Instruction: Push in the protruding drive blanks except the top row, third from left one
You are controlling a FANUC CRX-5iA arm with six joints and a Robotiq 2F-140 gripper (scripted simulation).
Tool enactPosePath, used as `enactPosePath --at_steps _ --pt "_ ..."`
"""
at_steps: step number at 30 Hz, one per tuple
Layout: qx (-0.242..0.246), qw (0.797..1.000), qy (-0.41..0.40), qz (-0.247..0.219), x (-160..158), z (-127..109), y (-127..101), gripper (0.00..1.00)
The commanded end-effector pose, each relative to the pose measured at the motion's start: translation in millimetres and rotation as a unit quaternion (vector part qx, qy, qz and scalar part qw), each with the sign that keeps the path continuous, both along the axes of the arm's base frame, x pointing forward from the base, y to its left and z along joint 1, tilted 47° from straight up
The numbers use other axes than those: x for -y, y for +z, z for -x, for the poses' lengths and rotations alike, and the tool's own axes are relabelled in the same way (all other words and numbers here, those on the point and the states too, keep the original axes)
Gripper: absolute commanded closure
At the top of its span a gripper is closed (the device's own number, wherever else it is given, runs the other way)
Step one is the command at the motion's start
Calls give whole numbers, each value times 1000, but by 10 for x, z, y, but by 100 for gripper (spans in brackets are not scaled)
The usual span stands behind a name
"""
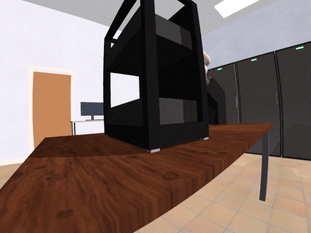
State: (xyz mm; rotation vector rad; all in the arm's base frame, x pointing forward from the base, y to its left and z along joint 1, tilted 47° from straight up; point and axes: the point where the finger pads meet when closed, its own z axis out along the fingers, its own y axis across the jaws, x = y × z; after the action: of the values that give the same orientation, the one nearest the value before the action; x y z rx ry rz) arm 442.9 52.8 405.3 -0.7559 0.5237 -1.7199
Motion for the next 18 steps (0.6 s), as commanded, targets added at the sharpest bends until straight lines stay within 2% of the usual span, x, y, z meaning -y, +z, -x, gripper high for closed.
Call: enactPosePath --at_steps 1,18 --pt "0 1000 0 0 -6 -24 20 100" --pt "0 1000 0 0 -10 -86 81 100"
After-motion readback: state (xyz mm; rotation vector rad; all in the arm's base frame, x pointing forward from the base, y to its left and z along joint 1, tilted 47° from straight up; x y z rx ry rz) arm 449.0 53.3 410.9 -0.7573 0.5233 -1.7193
